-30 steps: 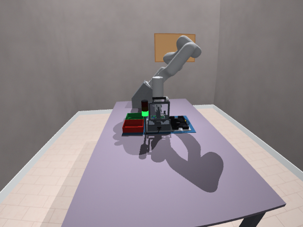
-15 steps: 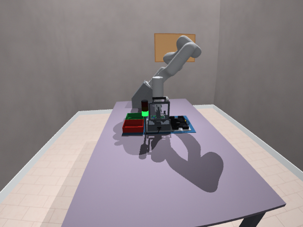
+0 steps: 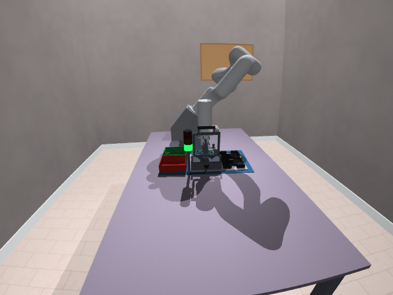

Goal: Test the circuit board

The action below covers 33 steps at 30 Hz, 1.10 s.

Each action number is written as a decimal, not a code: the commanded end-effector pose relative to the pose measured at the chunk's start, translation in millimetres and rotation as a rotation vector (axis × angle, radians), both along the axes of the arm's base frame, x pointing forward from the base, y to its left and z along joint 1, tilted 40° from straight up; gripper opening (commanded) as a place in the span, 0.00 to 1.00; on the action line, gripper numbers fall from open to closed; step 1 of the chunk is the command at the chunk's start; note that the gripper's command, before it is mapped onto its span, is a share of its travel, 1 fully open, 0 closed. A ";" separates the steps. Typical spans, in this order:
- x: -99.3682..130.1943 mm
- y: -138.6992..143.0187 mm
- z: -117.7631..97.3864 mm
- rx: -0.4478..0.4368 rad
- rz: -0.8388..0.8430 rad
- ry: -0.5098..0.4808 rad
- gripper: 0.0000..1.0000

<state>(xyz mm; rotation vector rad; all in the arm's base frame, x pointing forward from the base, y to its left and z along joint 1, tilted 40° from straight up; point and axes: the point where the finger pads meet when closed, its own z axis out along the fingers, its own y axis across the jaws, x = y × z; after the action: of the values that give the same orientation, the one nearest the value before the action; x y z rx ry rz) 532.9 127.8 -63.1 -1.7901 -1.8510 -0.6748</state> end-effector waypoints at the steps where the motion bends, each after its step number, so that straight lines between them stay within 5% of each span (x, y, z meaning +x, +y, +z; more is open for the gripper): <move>1: 0.6 -0.4 0.4 0.000 -0.001 -0.001 0.82; 33: 0.6 -0.4 0.4 0.000 -0.001 -0.001 0.79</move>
<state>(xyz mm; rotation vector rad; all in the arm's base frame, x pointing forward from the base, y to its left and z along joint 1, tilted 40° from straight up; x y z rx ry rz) 532.9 127.8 -63.2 -1.7901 -1.8510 -0.6747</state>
